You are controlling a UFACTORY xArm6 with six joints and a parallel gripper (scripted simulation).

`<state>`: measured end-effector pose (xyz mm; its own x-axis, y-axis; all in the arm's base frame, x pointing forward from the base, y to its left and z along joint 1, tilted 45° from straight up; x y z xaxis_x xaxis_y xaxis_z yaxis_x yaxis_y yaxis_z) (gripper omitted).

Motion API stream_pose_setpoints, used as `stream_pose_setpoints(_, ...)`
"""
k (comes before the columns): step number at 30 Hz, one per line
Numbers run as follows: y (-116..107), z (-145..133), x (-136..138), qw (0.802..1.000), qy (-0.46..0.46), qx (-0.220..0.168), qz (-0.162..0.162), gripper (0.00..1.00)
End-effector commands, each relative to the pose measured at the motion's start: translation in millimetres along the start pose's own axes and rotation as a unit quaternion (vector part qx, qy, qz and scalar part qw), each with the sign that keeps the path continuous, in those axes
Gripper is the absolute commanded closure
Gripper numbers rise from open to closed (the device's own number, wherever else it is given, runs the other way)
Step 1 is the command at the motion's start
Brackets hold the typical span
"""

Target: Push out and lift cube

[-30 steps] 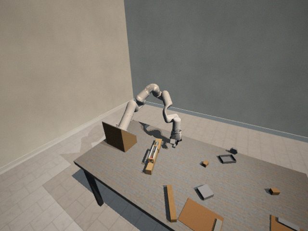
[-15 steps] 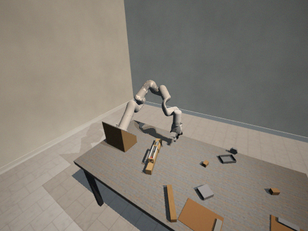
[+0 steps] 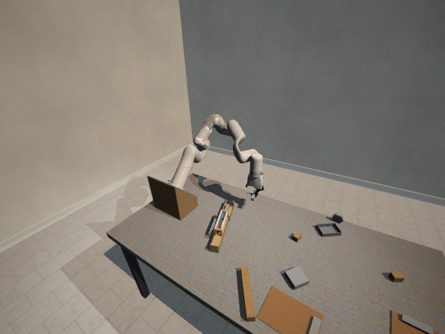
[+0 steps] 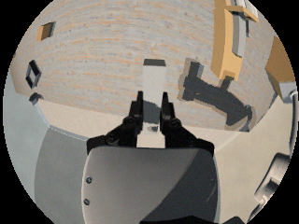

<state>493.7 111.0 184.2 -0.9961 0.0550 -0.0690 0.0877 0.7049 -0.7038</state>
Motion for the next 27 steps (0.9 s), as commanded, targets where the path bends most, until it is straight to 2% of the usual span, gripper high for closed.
stream_pose_setpoints(1,-2,0,2,1.0,-0.002,0.0,0.002,1.0)
stream_pose_setpoints(3,-4,3,21,1.0,-0.01,0.0,0.002,1.0)
stream_pose_setpoints(6,-6,15,79,0.999,-0.033,-0.001,0.002,1.0)
stream_pose_setpoints(9,-3,23,109,0.998,-0.055,0.0,0.002,1.0)
stream_pose_setpoints(11,-3,23,109,0.998,-0.055,0.0,0.002,1.0)
stream_pose_setpoints(12,-2,31,144,0.998,-0.06,0.0,0.002,1.0)
stream_pose_setpoints(15,-1,36,166,0.998,-0.064,0.0,0.002,1.0)
stream_pose_setpoints(18,4,36,166,0.998,-0.064,0.0,0.002,1.0)
stream_pose_setpoints(24,39,36,166,0.998,-0.064,0.0,0.002,1.0)
stream_pose_setpoints(27,43,36,166,0.998,-0.064,0.0,0.002,1.0)
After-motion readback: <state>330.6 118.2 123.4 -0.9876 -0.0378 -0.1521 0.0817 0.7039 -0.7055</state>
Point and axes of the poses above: the point where the finger pads meet when closed, its own y axis out along the fingers, its own x axis across the jaws, z = x × y, the point moved 4 cm from there along -y, back along the fingers, and after that the axes turned 6 degrees about y, right-handed, at the moved point
